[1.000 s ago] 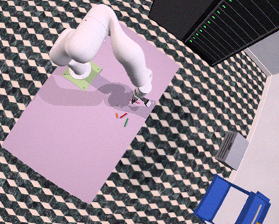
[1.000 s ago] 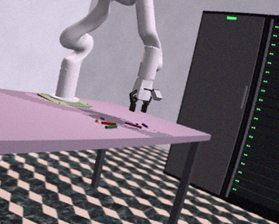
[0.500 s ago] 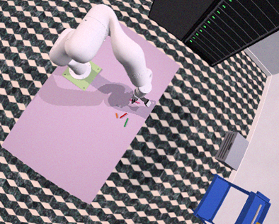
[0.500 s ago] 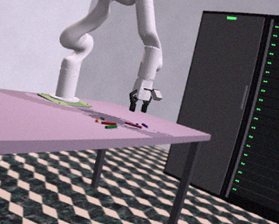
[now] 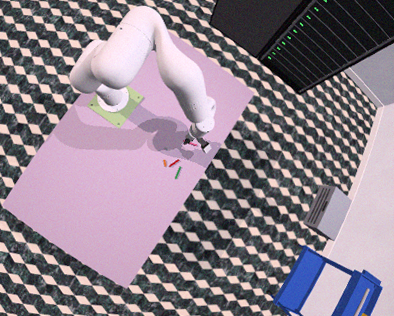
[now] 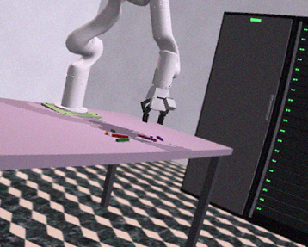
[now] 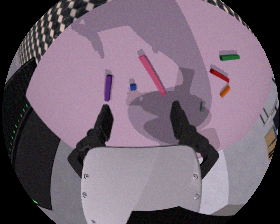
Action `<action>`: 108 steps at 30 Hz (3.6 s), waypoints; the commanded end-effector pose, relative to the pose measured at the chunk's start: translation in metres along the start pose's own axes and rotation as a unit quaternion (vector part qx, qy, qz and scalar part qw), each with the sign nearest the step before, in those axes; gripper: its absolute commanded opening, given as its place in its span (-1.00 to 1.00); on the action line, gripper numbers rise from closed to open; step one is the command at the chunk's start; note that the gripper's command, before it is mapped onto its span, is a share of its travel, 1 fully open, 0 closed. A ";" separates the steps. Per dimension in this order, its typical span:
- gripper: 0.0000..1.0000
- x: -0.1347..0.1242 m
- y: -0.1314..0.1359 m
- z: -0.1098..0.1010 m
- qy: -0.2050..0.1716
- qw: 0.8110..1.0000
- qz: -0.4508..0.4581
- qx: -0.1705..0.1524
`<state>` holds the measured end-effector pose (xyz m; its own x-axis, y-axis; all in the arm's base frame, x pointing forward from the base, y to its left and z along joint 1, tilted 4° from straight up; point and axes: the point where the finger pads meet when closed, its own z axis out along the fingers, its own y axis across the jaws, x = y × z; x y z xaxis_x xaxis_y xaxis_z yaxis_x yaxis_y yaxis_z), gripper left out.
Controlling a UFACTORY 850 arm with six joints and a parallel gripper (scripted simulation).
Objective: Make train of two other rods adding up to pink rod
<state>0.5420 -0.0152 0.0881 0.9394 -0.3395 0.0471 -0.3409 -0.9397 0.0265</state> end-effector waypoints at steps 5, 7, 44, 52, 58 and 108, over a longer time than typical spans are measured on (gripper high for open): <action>1.00 0.000 -0.003 -0.002 0.004 0.987 0.160 -0.004; 1.00 0.000 -0.004 -0.003 0.004 0.980 0.201 -0.003; 1.00 -0.001 -0.015 -0.008 0.005 0.720 0.694 -0.001; -0.51 -0.001 -0.015 -0.008 0.005 0.720 0.694 -0.001; -0.51 -0.001 -0.015 -0.008 0.005 0.720 0.694 -0.001; -0.51 -0.001 -0.015 0.012 0.006 0.720 0.694 -0.001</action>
<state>0.5457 -0.0013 0.0780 -0.3068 -0.9510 0.0383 -0.9511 0.3048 -0.0501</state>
